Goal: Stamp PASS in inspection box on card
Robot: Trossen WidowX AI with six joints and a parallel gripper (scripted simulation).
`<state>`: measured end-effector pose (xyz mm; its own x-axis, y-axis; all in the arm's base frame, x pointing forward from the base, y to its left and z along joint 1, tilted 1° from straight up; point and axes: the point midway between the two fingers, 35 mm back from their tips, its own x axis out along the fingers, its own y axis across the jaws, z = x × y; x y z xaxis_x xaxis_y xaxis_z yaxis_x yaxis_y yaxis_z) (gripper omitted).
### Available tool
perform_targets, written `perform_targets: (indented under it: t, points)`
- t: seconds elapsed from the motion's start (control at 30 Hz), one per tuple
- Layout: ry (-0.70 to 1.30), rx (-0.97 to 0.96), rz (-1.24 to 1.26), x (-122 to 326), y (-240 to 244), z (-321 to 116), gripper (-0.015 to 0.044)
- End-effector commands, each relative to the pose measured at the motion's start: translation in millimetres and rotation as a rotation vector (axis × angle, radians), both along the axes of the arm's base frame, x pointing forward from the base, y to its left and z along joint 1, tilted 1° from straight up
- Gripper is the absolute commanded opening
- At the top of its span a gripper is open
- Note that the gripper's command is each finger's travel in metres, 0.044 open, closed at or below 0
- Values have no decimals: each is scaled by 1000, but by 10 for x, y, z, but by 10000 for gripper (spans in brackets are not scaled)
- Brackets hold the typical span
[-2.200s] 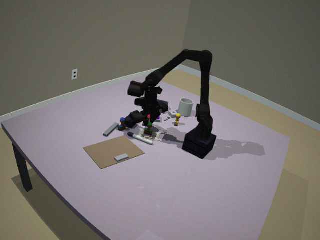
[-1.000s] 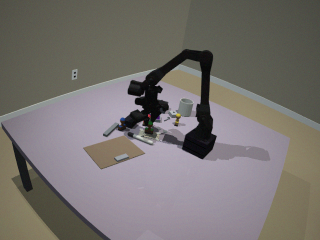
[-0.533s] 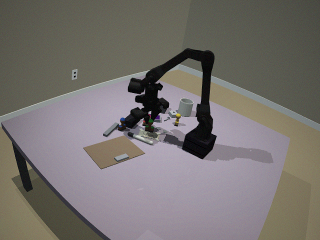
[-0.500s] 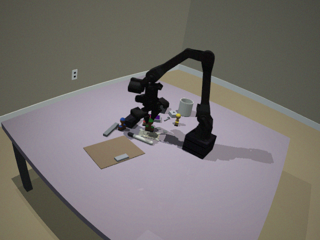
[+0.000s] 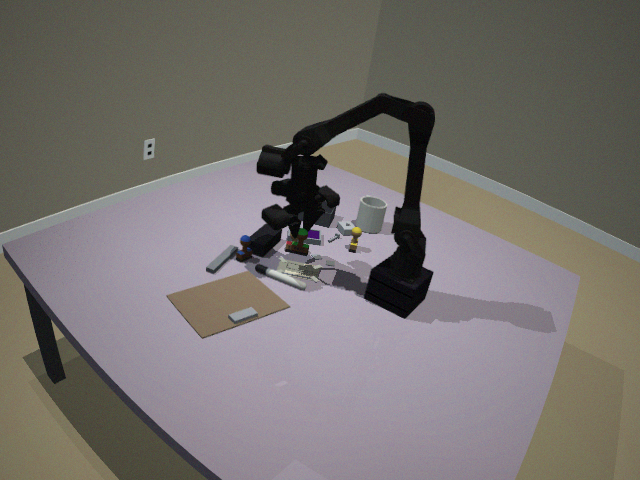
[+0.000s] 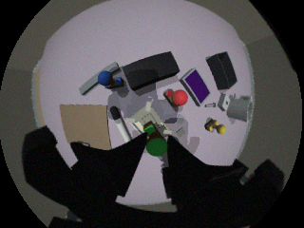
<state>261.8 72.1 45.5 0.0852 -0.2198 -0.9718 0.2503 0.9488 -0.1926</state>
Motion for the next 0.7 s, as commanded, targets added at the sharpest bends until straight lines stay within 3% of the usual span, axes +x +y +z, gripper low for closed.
perform_targets:
  t: [0.0, 0.47, 0.67]
  points:
    - [-15, 1, -4, 16, 2, 93, 0]
    - [-14, 1, -4, 4, -7, 266, 0]
    - [-13, 5, -4, 237, -184, 297, 0]
